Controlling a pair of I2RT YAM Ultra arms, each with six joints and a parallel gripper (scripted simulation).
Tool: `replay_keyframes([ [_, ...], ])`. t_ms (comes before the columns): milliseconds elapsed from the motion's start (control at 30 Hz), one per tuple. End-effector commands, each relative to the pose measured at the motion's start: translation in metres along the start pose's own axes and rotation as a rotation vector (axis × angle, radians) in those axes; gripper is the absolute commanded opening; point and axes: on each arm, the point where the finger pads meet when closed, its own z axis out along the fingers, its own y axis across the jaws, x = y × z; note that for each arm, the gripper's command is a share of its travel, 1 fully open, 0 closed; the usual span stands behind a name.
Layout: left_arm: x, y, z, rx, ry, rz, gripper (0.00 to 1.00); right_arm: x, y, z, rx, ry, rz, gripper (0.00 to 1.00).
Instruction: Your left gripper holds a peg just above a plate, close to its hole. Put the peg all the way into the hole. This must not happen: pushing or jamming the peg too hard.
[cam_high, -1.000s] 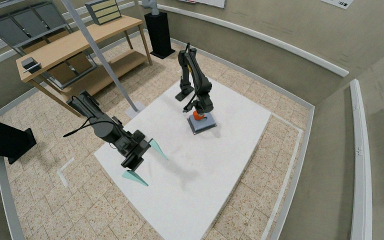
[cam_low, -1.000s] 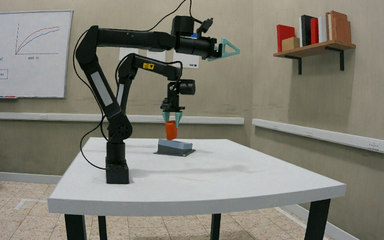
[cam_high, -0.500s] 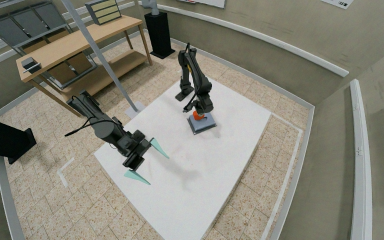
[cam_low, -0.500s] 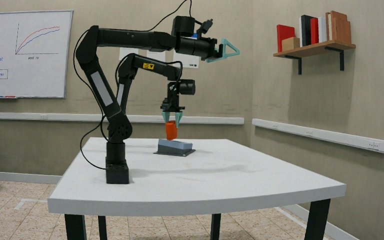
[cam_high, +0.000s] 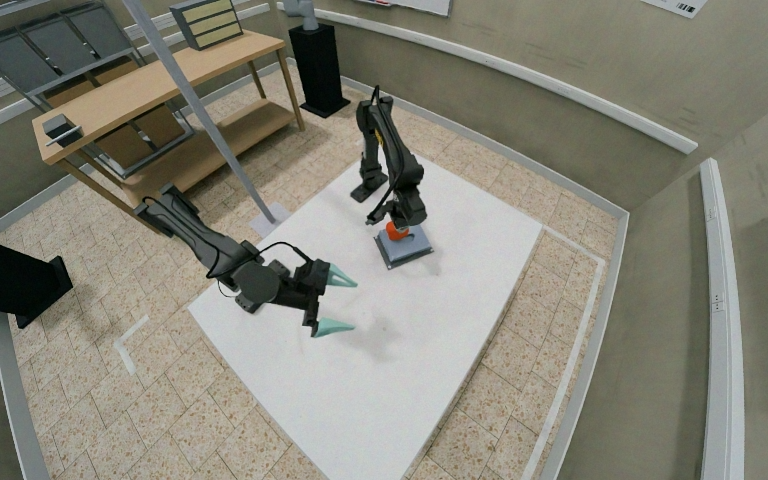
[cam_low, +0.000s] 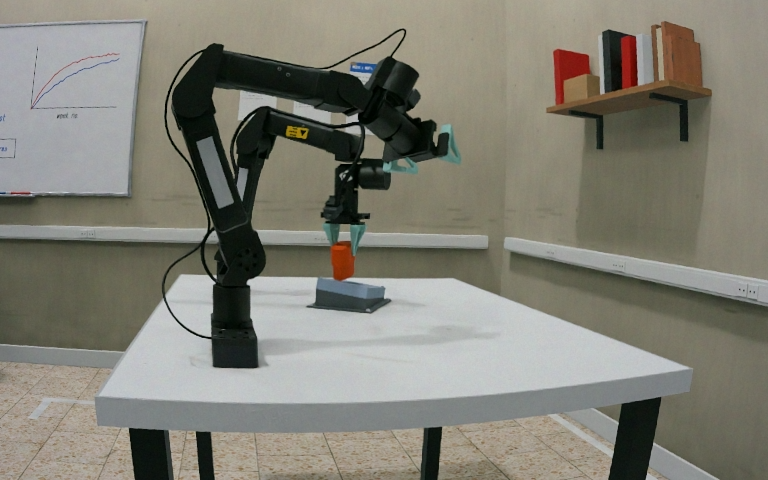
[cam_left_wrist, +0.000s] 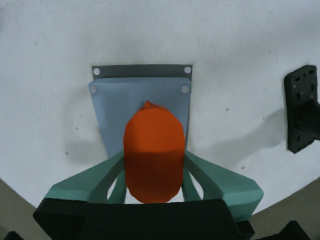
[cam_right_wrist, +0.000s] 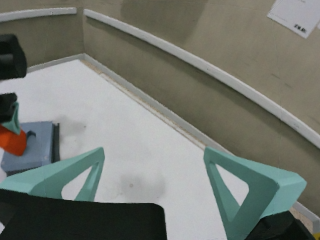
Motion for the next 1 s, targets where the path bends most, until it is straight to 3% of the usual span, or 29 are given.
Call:
replay_keyframes([
  [0, -0.002, 0.003, -0.008, -0.026, -0.013, -0.003, 0.4, 0.007, 0.049, 0.004, -0.278, 0.074, -0.114, 1.0],
  [300, -0.002, 0.003, -0.008, -0.026, -0.013, -0.003, 0.4, 0.022, 0.125, -0.004, -0.71, 0.046, -0.204, 1.0],
  [367, -0.002, 0.003, -0.008, -0.026, -0.013, -0.003, 0.4, 0.022, 0.125, -0.004, -0.71, 0.046, -0.204, 1.0],
  [533, -0.002, 0.003, -0.008, -0.026, -0.013, -0.003, 0.4, 0.02, 0.156, -0.014, -0.904, -0.013, -0.205, 1.0],
  [967, -0.002, 0.003, -0.008, -0.026, -0.013, -0.003, 0.4, 0.02, 0.16, -0.009, -0.93, -0.016, -0.205, 1.0],
])
